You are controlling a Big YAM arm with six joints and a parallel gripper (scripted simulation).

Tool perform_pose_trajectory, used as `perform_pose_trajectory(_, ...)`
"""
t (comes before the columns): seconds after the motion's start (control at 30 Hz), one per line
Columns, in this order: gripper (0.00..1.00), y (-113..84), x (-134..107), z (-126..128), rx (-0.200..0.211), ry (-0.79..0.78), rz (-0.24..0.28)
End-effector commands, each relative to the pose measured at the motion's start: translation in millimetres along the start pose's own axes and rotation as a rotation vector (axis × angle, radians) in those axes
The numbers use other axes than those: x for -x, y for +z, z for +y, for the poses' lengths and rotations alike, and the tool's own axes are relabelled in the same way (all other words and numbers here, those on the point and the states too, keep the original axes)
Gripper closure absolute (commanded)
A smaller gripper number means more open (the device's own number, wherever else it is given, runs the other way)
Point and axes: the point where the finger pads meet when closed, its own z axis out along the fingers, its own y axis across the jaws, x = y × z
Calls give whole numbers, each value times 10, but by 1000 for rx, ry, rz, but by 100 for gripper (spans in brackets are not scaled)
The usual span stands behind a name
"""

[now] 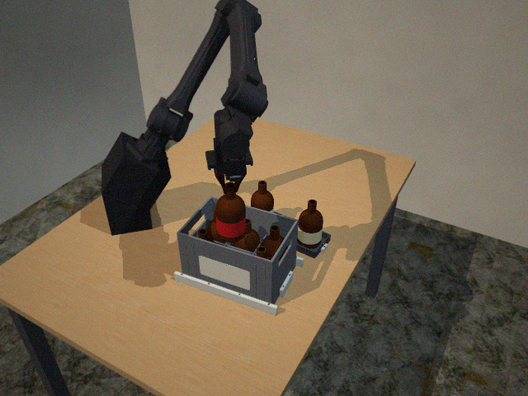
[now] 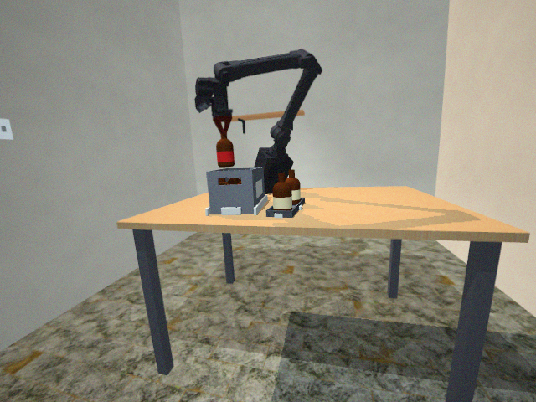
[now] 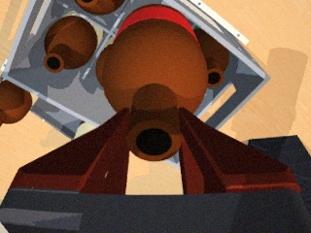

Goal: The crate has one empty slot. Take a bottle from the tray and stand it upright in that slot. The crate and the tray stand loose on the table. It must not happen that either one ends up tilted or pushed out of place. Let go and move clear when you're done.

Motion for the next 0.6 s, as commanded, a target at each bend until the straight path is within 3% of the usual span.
perform_pose_trajectory(0.0, 100, 63, 13, 45, 2, 1, -1)
perform_pose_trajectory(0.4, 100, 224, 12, 32, 1, 4, 3)
perform_pose_trajectory(0.47, 100, 224, 12, 32, 1, 4, 3)
perform_pose_trajectory(0.5, 100, 86, 116, 63, 5, -3, -36)
perform_pose_trajectory(0.57, 100, 219, 8, 44, 1, 0, -7)
